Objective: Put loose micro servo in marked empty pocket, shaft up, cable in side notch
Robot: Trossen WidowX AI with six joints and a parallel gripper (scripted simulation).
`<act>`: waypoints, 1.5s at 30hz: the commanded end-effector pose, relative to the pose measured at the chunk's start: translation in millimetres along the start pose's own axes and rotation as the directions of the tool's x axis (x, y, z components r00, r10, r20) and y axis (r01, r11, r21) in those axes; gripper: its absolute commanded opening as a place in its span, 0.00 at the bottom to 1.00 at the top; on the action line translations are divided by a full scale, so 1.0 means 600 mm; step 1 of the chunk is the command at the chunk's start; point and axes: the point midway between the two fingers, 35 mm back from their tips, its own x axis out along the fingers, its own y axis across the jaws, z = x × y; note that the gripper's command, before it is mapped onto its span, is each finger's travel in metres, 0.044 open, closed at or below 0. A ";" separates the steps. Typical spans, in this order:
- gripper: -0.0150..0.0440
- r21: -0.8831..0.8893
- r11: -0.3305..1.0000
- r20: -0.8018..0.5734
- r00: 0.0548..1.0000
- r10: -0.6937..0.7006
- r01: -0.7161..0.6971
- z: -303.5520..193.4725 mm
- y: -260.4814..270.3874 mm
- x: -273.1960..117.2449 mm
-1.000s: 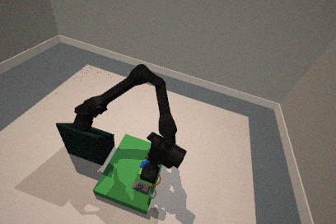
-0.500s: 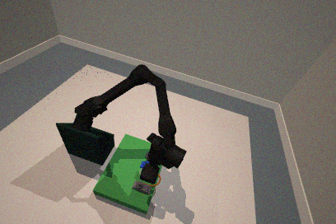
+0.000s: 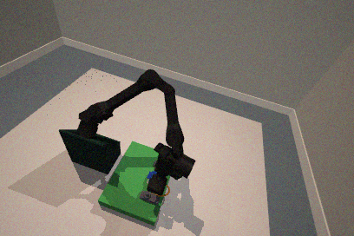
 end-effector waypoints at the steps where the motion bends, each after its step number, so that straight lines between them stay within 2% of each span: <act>1: 0.25 0.004 1.000 0.006 1.000 0.005 -0.005 0.001 0.000 0.005; 23: 0.25 0.005 1.000 0.006 1.000 0.006 -0.006 0.001 0.000 0.047; 30: 0.57 0.005 1.000 0.006 1.000 0.006 -0.006 -0.002 -0.001 0.045; 33: 0.57 0.005 1.000 0.006 1.000 0.005 -0.005 -0.002 -0.002 0.033; 36: 0.57 0.004 1.000 0.006 1.000 0.004 -0.004 -0.006 -0.001 -0.008; 41: 0.57 0.004 1.000 0.006 1.000 0.004 -0.004 -0.009 -0.003 -0.014; 45: 0.75 0.012 1.000 0.012 1.000 0.000 0.000 -0.043 -0.008 -0.040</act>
